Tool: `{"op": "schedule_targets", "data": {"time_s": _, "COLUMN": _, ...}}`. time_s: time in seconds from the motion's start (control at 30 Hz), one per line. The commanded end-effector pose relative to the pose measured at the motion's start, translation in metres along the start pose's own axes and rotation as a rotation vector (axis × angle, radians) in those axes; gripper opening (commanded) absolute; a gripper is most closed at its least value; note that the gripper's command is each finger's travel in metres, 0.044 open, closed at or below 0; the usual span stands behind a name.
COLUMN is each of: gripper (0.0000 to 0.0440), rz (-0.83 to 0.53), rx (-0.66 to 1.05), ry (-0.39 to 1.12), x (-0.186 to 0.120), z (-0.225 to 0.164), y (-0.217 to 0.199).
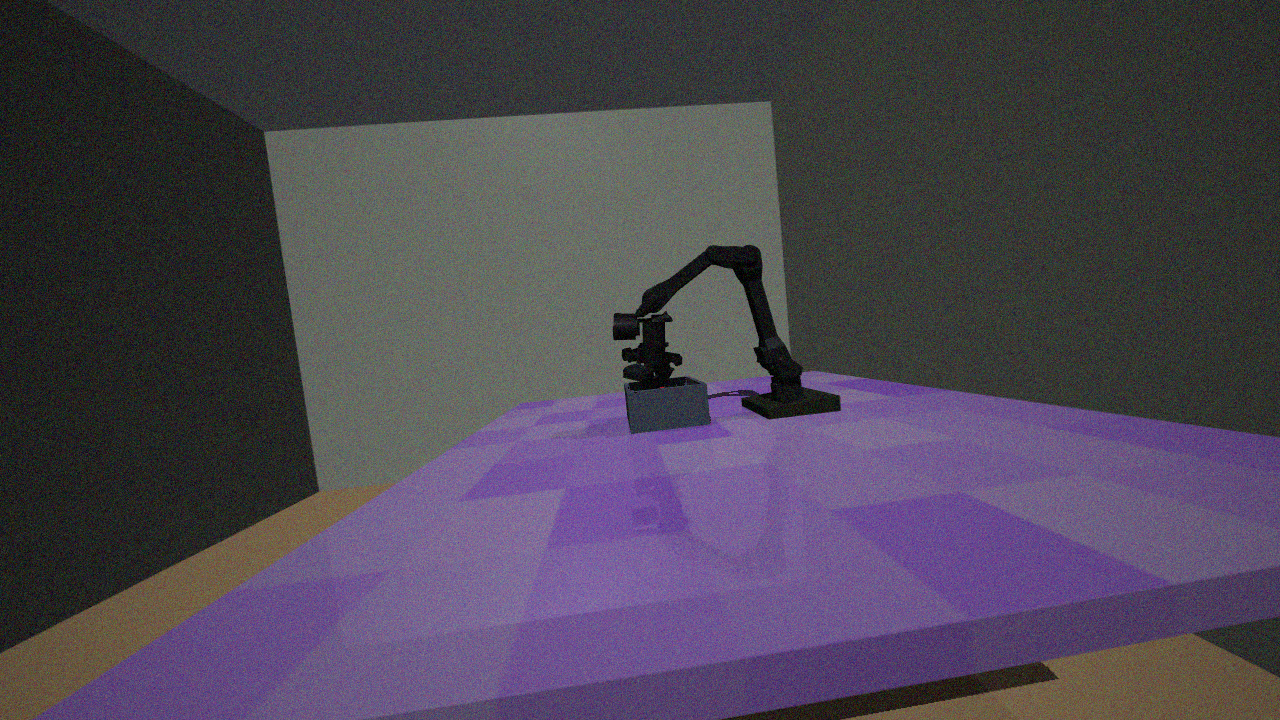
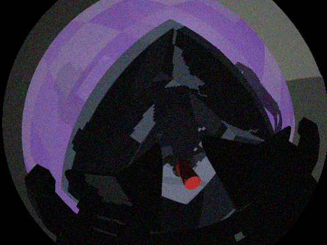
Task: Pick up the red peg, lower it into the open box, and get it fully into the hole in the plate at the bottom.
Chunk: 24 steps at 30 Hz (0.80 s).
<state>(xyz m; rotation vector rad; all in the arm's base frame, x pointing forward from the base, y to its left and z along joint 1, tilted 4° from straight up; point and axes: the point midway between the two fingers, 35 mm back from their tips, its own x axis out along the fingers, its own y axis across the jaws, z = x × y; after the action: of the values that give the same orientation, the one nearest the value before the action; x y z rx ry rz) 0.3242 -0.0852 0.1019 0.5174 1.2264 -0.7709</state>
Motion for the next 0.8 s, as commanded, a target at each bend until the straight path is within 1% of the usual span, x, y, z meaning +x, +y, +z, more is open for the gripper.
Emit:
{"op": "schedule_targets", "data": {"time_s": 0.0, "gripper": 0.0169, "rz": 0.02, "rx": -0.023, "ry": 0.004, "x": -0.003, "z": 0.007, "y": 0.007}}
{"op": "schedule_targets", "data": {"time_s": 0.43, "gripper": 0.0187, "rz": 0.039, "rx": -0.052, "ry": 0.084, "x": -0.027, "z": 0.025, "y": 0.027}}
{"op": "schedule_targets", "data": {"time_s": 0.77, "gripper": 0.0198, "rz": 0.016, "rx": -0.038, "ry": 0.169, "x": -0.047, "z": 0.035, "y": 0.041}}
